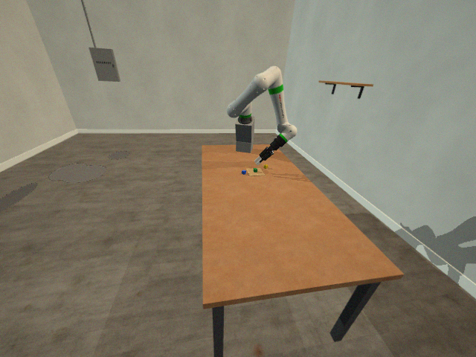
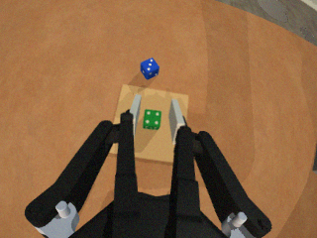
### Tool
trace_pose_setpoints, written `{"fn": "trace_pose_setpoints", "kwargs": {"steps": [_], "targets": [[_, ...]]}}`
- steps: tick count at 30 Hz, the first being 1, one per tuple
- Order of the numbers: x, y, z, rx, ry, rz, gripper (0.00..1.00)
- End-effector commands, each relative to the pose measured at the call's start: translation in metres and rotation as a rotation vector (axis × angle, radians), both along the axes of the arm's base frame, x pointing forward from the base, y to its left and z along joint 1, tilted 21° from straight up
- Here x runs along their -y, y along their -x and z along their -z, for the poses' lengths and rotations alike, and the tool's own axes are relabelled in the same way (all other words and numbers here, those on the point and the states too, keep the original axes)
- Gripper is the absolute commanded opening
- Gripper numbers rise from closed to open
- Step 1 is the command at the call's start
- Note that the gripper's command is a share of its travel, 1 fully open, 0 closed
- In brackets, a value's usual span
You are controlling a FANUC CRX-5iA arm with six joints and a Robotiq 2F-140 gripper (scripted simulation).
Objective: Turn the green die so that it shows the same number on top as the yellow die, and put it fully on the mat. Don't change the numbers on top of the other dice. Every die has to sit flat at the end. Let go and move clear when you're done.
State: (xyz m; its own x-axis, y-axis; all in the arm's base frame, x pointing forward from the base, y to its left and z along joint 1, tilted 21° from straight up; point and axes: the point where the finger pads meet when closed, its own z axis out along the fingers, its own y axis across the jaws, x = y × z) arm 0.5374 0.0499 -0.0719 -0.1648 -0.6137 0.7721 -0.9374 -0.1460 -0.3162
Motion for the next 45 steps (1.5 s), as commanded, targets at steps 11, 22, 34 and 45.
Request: {"fn": "trace_pose_setpoints", "kwargs": {"steps": [11,22,34,45], "targets": [[0.000,0.000,0.001,0.000,0.000,0.000,0.28],[0.001,-0.003,0.007,0.000,0.000,0.000,0.28],[0.003,-0.008,0.022,0.000,0.000,0.000,0.28],[0.005,-0.015,0.042,0.000,0.000,0.000,0.28]]}}
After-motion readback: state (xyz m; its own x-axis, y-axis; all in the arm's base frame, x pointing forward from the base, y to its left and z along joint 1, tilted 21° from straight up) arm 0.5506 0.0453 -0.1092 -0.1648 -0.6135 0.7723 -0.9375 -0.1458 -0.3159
